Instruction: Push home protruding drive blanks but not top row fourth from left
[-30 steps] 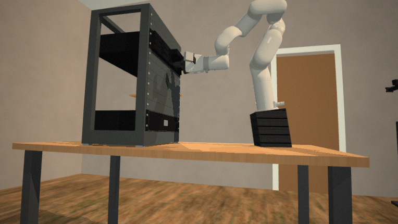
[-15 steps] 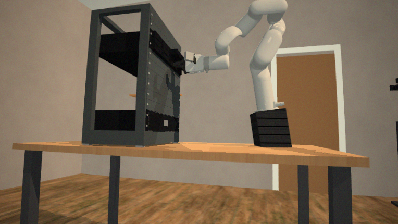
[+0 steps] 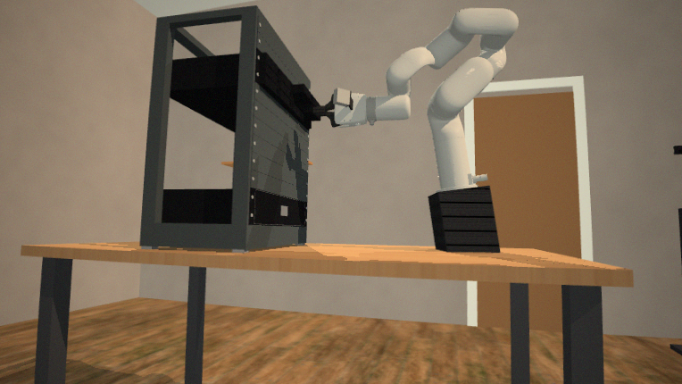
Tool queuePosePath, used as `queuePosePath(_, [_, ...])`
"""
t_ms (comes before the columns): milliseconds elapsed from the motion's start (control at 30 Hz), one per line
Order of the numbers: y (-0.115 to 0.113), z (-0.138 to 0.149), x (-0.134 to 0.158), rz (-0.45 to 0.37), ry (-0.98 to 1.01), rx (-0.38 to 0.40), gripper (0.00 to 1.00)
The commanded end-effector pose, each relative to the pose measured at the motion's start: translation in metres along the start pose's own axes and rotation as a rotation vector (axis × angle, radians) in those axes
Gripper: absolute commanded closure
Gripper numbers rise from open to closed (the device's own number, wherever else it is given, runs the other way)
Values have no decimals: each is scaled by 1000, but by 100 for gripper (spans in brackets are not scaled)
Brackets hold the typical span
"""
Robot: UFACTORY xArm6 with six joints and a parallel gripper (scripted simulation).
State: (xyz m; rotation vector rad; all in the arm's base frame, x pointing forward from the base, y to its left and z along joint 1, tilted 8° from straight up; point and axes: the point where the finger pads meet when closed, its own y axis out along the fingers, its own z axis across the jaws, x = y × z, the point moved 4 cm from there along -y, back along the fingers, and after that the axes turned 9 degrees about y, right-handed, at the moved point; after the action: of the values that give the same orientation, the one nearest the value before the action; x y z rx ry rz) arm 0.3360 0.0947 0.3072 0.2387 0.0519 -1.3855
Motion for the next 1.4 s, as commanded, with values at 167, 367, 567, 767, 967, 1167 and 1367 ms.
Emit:
queuePosePath(167, [-35,6,-1,-2,0,0,100])
queuePosePath(367, [-38,6,-1,-2,0,0,100])
queuePosePath(567, [-40,20,-3,-2,0,0,100])
queuePosePath(767, [-44,43,-6,-2,0,0,100])
queuePosePath(967, [-47,63,-9,-2,0,0,100])
queuePosePath(1167, [-40,63,-9,-2,0,0,100])
queuePosePath(1367, [-19,63,-9,-2,0,0,100])
